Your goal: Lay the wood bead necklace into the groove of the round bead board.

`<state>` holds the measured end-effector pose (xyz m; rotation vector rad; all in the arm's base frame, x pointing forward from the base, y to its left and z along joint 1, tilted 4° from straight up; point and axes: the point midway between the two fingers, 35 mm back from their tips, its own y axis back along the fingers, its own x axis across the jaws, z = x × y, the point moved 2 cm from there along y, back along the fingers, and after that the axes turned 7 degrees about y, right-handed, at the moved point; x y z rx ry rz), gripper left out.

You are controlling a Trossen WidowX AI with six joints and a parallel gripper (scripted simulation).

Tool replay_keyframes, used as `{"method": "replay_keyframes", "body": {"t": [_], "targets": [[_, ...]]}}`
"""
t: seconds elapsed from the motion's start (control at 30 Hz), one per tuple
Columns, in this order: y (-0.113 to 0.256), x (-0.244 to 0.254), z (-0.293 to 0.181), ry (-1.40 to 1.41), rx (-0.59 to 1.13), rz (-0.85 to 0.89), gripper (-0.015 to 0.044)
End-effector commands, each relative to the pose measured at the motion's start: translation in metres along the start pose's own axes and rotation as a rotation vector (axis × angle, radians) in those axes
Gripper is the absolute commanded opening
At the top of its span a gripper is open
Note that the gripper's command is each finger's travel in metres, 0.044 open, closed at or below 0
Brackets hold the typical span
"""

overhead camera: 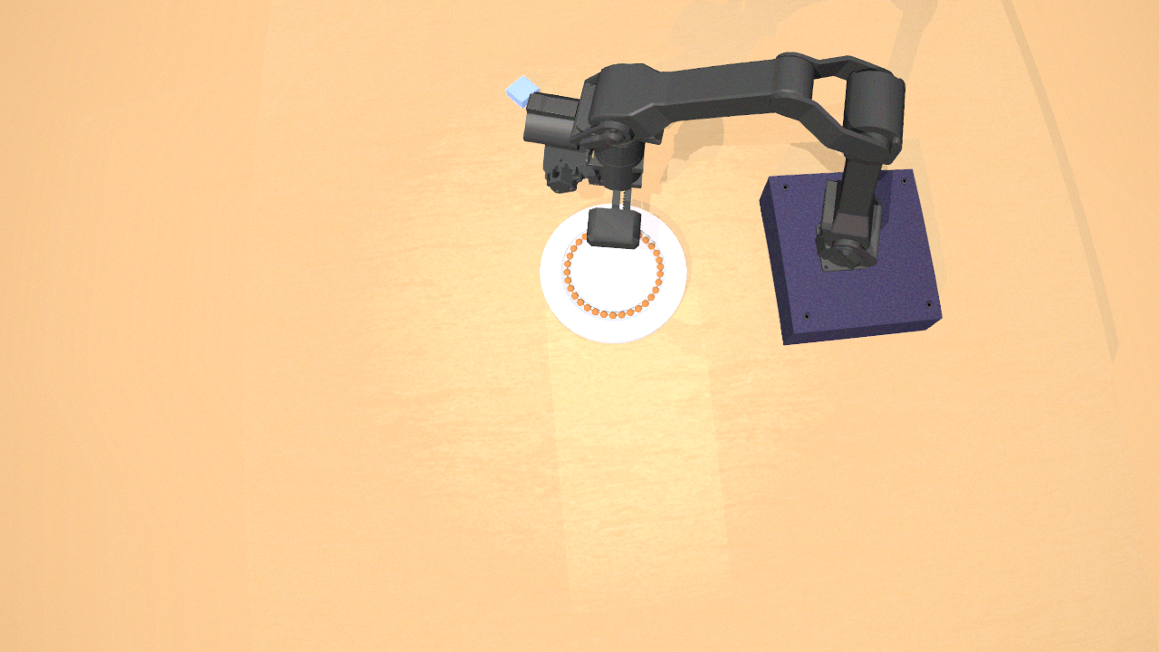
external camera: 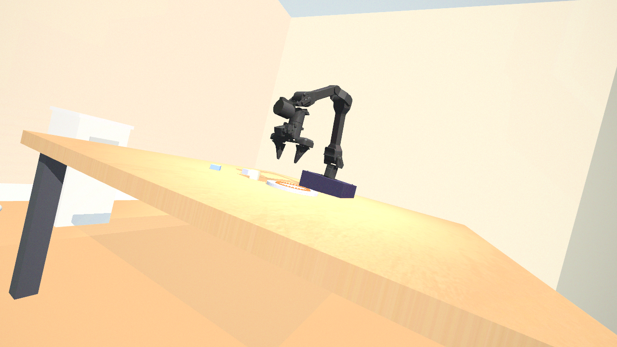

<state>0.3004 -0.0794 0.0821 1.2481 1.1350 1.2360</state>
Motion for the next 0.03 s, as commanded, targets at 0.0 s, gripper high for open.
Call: {"method": "replay_keyframes", "body": {"t": [0.0], "targets": [[0.0026, 0.0, -0.0006, 0.004, 0.004, 0.001, 0.044]]}}
